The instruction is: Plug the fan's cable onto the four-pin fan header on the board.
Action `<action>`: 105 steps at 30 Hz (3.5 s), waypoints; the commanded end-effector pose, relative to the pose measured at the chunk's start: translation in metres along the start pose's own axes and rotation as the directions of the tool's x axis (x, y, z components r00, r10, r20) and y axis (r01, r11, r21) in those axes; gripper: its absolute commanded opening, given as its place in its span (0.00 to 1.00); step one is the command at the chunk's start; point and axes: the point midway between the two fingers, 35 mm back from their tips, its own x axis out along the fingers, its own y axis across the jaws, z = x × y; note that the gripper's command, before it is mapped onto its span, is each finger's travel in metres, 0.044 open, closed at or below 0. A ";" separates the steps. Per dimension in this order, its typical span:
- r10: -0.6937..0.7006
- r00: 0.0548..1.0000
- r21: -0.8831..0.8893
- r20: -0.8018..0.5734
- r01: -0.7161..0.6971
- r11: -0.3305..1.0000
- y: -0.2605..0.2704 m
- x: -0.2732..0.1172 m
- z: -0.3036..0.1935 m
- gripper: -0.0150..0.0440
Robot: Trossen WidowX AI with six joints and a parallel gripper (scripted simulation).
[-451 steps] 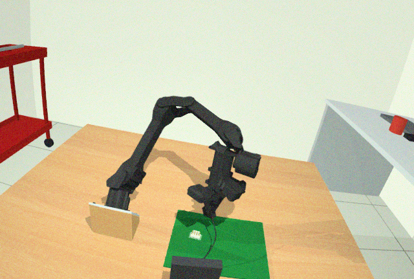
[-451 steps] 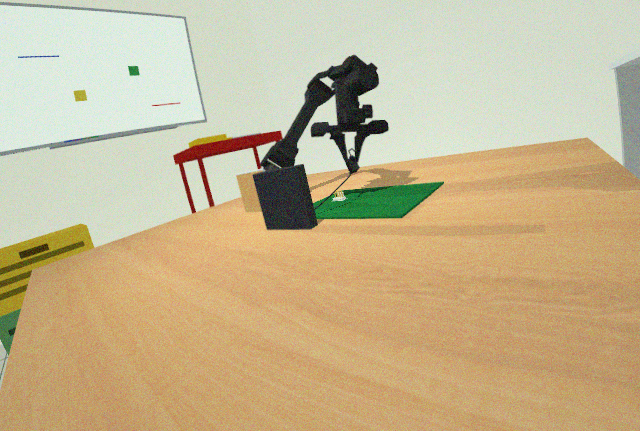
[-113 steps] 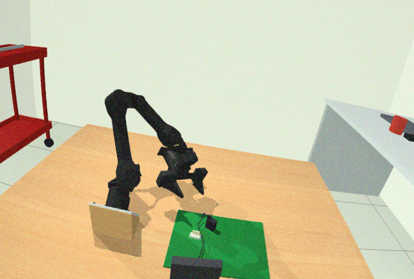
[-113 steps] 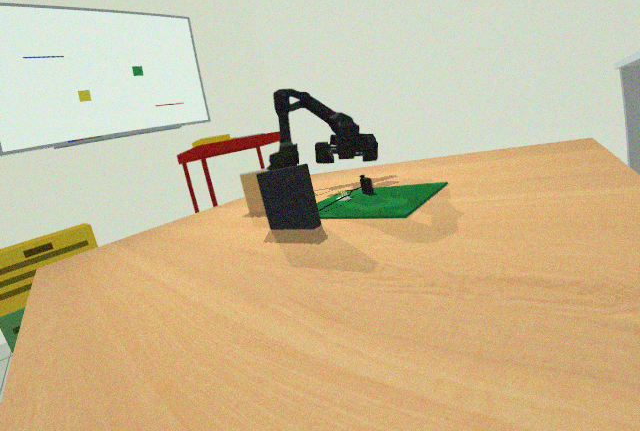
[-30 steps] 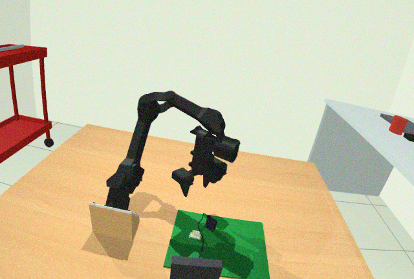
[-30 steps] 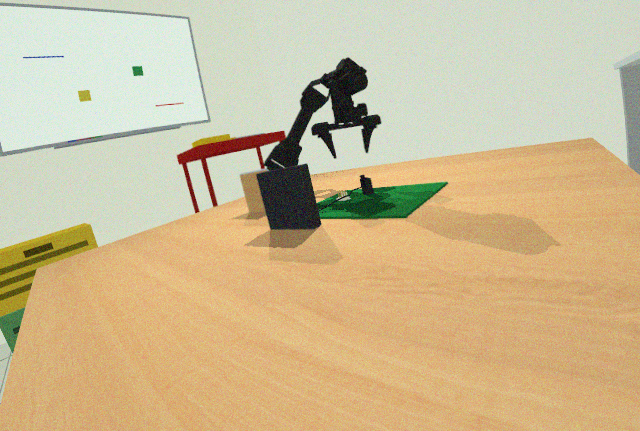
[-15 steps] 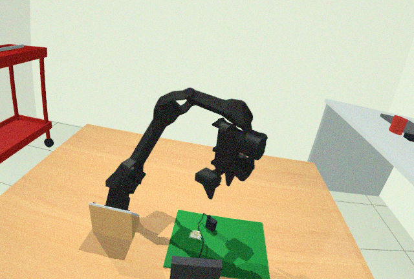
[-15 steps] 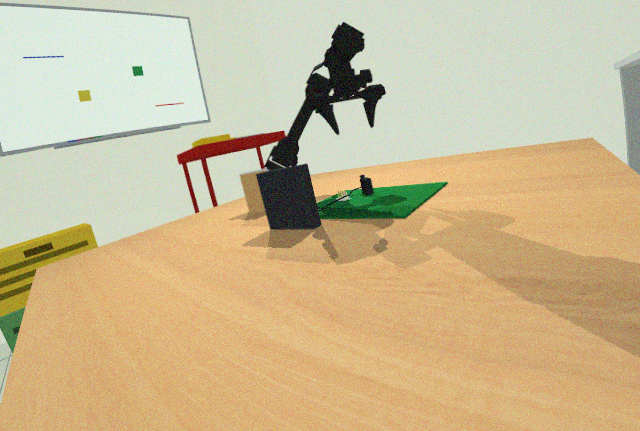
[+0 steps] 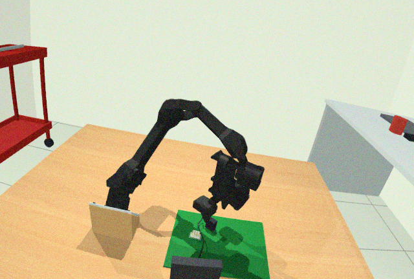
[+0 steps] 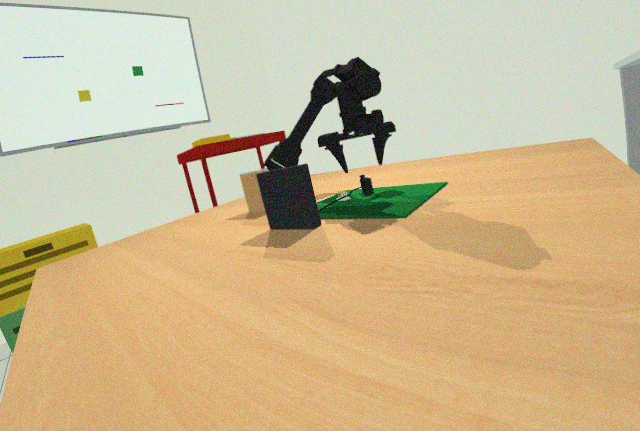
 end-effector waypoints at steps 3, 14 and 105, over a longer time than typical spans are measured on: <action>0.007 1.000 0.006 0.002 -0.007 1.000 0.000 0.006 0.000 1.00; 0.007 1.000 0.006 0.002 -0.007 1.000 0.000 0.023 0.001 1.00; 0.005 1.000 -0.467 0.001 -0.003 0.884 -0.063 0.003 -0.012 0.25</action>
